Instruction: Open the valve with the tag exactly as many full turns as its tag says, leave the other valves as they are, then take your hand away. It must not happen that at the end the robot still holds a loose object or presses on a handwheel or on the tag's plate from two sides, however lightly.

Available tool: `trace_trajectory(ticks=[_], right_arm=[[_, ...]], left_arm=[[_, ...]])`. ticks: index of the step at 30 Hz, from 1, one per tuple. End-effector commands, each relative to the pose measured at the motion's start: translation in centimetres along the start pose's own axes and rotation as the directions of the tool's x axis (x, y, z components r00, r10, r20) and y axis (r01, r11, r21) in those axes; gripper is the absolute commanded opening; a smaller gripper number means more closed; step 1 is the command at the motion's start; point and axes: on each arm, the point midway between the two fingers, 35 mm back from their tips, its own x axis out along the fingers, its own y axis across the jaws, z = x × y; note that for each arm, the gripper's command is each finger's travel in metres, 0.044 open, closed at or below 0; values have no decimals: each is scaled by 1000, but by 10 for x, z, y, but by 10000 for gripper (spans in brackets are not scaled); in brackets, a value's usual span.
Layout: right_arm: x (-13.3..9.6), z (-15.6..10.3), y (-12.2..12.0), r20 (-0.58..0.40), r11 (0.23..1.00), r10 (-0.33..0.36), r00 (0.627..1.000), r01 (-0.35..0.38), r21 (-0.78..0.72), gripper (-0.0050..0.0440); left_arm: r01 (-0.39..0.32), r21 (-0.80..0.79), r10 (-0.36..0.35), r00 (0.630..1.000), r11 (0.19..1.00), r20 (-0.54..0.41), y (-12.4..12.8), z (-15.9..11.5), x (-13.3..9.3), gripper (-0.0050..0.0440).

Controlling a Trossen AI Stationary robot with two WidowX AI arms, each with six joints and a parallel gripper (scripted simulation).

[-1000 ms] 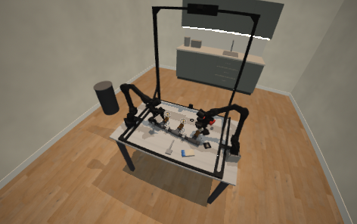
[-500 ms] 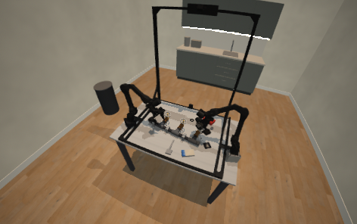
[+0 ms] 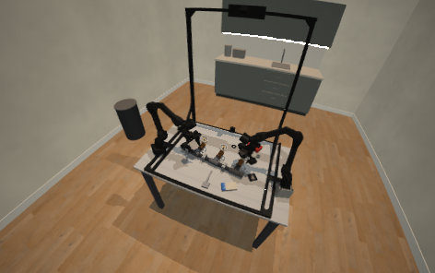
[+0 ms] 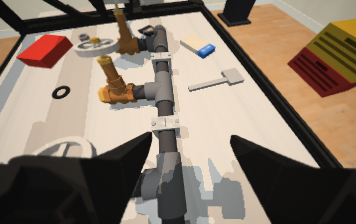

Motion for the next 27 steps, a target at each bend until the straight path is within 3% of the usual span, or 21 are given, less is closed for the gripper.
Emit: trace_trajectory(ticks=[1, 12, 16, 22, 26, 27], right_arm=[[0, 0, 0, 0, 1000, 0, 1000, 0, 0, 400], [0, 0, 0, 0, 1000, 0, 1000, 0, 0, 400], [0, 0, 0, 0, 1000, 0, 1000, 0, 0, 400], [0, 0, 0, 0, 1000, 0, 1000, 0, 0, 400], [0, 0, 0, 0, 1000, 0, 1000, 0, 0, 400], [0, 0, 0, 0, 1000, 0, 1000, 0, 0, 400]], left_arm=[[0, 3, 0, 1000, 1000, 0, 0, 0, 0, 400], [0, 15, 0, 1000, 1000, 0, 0, 0, 0, 400], [0, 224, 0, 1000, 975, 0, 0, 0, -5, 400], [-1, 594, 0, 1000, 805, 1, -1, 1, -18, 400], [-1, 776, 0, 1000, 631, 2, -1, 1, -25, 400], [-1, 776, 0, 1000, 631, 2, -1, 1, -25, 400]])
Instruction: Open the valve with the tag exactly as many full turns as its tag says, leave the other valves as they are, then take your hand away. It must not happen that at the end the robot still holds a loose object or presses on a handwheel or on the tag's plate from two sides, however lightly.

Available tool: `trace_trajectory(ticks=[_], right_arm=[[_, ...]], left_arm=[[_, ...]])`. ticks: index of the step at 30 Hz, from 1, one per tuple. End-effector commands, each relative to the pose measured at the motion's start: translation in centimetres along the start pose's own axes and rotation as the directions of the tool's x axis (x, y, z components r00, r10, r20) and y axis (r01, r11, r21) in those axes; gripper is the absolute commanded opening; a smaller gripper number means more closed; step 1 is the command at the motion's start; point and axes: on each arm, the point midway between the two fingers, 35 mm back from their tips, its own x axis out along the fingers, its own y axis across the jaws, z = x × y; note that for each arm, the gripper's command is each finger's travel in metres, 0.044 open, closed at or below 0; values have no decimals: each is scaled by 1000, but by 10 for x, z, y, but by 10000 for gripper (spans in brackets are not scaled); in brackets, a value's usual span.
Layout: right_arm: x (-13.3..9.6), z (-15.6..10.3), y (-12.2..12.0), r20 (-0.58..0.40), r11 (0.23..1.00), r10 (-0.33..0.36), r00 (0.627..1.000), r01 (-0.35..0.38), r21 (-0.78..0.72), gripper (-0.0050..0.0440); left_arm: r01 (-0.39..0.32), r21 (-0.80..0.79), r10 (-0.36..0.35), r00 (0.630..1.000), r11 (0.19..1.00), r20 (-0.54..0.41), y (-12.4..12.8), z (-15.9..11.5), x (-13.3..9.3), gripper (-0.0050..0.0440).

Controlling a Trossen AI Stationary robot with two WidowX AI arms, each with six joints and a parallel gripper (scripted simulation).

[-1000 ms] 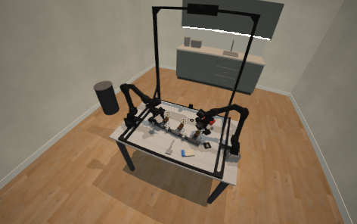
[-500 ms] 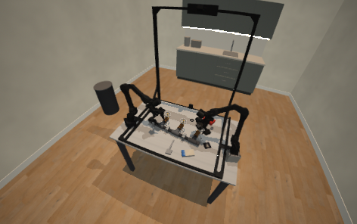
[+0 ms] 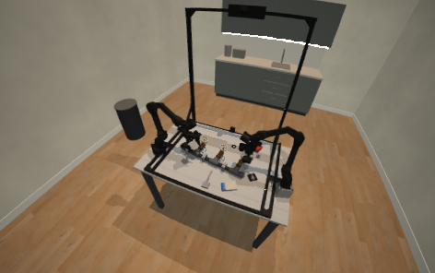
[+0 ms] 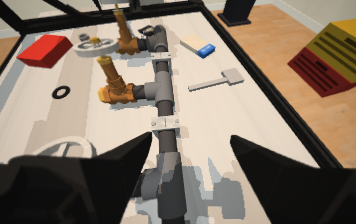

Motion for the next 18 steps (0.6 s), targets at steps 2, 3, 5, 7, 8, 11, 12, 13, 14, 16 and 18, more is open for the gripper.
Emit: trace_trajectory(ticks=[2, 3, 5, 7, 8, 11, 12, 13, 14, 16, 18], right_arm=[[0, 0, 0, 0, 1000, 0, 1000, 0, 0, 400], [0, 0, 0, 0, 1000, 0, 1000, 0, 0, 400], [0, 0, 0, 0, 1000, 0, 1000, 0, 0, 400], [0, 0, 0, 0, 1000, 0, 1000, 0, 0, 400], [0, 0, 0, 0, 1000, 0, 1000, 0, 0, 400], [0, 0, 0, 0, 1000, 0, 1000, 0, 0, 400], [0, 0, 0, 0, 1000, 0, 1000, 0, 0, 400], [0, 0, 0, 0, 1000, 0, 1000, 0, 0, 400], [0, 0, 0, 0, 1000, 0, 1000, 0, 0, 400], [0, 0, 0, 0, 1000, 0, 1000, 0, 0, 400], [0, 0, 0, 0, 1000, 0, 1000, 0, 0, 400]], left_arm=[[2, 199, -6, 1000, 980, 18, -2, 4, -10, 400], [0, 290, -6, 1000, 957, 18, -2, 4, -12, 400], [-2, 408, -6, 1000, 913, 18, -2, 4, -15, 400], [-5, 520, -6, 1000, 854, 19, -2, 3, -18, 400], [-6, 573, -5, 1000, 819, 19, -2, 3, -20, 400], [-10, 719, -5, 1000, 695, 19, -2, 3, -24, 400], [-11, 762, -5, 1000, 648, 19, -2, 3, -25, 400], [-12, 802, -5, 1000, 598, 19, -2, 3, -26, 400], [-13, 839, -5, 1000, 544, 19, -2, 3, -27, 400], [-15, 902, -5, 1000, 431, 19, -2, 3, -29, 400], [-15, 902, -5, 1000, 431, 19, -2, 3, -29, 400]])
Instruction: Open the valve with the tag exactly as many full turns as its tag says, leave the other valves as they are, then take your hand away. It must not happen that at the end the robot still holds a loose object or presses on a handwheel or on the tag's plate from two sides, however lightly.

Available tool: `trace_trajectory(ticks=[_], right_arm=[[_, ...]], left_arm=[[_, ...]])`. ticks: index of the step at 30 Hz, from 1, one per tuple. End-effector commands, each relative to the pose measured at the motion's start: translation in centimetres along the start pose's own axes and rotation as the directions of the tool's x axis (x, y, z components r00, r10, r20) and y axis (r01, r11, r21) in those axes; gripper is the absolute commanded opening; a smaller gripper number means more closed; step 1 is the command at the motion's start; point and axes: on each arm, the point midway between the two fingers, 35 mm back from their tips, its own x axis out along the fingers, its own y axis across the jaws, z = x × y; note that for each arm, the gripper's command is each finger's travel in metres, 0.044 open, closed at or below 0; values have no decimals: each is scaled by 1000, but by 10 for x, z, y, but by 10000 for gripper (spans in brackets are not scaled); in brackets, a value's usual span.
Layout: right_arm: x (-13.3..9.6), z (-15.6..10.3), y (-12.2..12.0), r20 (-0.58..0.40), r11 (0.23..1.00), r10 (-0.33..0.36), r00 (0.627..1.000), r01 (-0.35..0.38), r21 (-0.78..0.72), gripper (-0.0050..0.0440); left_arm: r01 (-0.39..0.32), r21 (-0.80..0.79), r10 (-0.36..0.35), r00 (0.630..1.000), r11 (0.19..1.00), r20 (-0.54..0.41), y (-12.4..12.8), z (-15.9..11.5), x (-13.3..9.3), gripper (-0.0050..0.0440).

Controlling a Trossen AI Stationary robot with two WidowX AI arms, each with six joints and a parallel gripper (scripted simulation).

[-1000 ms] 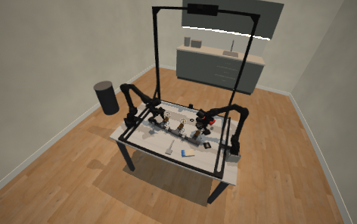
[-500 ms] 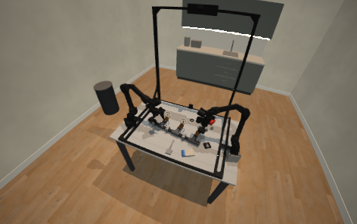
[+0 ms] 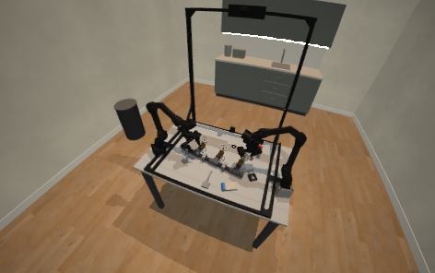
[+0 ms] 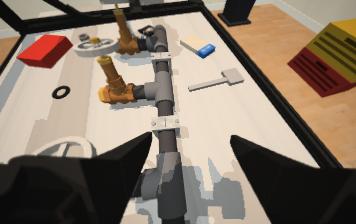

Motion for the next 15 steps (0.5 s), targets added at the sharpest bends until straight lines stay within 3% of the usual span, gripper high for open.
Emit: trace_trajectory(ticks=[1, 15], right_arm=[[0, 0, 0, 0, 1000, 0, 1000, 0, 0, 400], [0, 0, 0, 0, 1000, 0, 1000, 0, 0, 400]], left_arm=[[-13, 117, 12, 1000, 993, 13, 2, 3, -6, 400], [-14, 151, 12, 1000, 988, 13, 2, 3, -6, 400]])
